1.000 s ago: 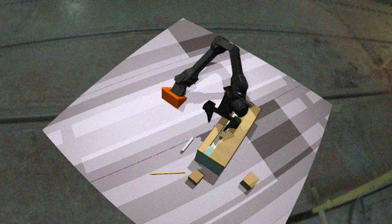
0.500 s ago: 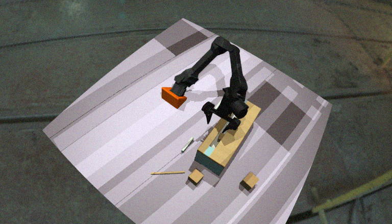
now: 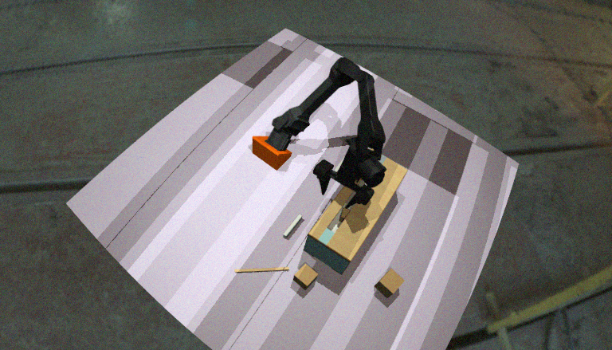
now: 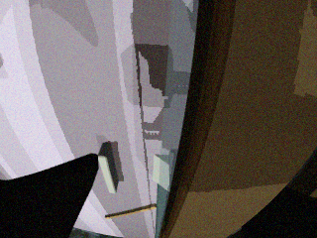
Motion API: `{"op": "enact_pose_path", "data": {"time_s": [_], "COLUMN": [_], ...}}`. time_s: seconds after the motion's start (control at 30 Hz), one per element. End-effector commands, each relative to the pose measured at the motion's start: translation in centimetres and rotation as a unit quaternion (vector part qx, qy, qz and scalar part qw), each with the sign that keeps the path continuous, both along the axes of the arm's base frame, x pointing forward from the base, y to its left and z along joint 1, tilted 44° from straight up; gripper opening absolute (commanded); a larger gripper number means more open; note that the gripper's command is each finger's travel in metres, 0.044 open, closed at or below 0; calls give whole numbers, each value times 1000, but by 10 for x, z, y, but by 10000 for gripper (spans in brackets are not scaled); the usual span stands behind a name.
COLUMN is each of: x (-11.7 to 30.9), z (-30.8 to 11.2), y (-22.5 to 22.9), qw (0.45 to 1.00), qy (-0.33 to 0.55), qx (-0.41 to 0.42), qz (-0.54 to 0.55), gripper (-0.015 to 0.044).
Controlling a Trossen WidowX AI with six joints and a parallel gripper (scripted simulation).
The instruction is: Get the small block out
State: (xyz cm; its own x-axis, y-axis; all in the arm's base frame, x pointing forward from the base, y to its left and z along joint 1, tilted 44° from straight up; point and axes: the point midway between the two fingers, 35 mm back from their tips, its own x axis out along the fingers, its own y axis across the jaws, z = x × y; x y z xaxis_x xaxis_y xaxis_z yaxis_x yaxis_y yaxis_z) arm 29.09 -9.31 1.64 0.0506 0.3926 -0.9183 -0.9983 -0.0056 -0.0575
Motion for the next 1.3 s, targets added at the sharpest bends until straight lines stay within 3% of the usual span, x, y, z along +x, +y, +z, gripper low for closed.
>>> {"op": "enact_pose_path", "data": {"time_s": [0.0, 1.27], "x": [1, 1], "z": [-4, -15], "y": [-3, -15], "qw": [1000, 1000], "qy": [0, 0], "qx": [0, -1], "qz": [2, 2], "gripper": [400, 400]}}
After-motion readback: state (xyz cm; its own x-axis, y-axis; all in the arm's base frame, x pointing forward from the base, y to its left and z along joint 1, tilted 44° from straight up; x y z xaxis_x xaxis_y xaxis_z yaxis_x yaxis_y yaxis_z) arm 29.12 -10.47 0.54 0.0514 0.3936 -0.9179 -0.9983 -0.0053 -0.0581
